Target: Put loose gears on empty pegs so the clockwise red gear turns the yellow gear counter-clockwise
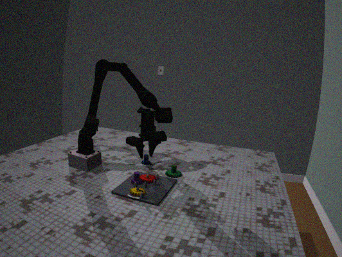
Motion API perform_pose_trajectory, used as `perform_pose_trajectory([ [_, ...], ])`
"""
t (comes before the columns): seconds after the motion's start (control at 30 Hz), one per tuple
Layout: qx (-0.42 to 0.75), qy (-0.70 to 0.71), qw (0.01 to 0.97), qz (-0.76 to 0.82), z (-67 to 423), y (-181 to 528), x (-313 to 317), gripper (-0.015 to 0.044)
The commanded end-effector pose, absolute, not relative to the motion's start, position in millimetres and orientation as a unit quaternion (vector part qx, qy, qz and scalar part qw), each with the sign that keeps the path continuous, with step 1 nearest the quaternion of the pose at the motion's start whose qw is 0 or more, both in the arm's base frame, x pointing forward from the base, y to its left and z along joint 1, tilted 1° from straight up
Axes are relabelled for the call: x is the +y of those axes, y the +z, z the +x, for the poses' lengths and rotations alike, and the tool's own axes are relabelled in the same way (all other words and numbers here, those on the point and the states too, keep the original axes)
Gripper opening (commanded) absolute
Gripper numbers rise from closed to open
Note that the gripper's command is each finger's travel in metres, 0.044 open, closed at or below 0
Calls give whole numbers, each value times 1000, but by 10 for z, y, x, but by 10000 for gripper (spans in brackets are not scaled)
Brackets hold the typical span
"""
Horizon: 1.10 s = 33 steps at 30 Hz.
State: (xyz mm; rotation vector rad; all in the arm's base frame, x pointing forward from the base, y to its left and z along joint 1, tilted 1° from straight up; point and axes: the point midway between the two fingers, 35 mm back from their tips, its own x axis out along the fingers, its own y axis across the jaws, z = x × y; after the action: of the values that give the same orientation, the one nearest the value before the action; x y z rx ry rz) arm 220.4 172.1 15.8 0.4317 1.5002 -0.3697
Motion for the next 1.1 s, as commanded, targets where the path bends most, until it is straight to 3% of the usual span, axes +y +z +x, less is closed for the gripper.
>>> perform_pose_trajectory([
  [0.0, 672, -167, 695, 194, 2205, 152, 1717, 125],
  [0.07, 672, -167, 695, 194, 2205, 152, 1717, 72],
  [0.37, 672, -167, 695, 194, 2205, 152, 1717, 0],
  [1.07, 671, -167, 696, 194, 2245, 639, 1772, 0],
])
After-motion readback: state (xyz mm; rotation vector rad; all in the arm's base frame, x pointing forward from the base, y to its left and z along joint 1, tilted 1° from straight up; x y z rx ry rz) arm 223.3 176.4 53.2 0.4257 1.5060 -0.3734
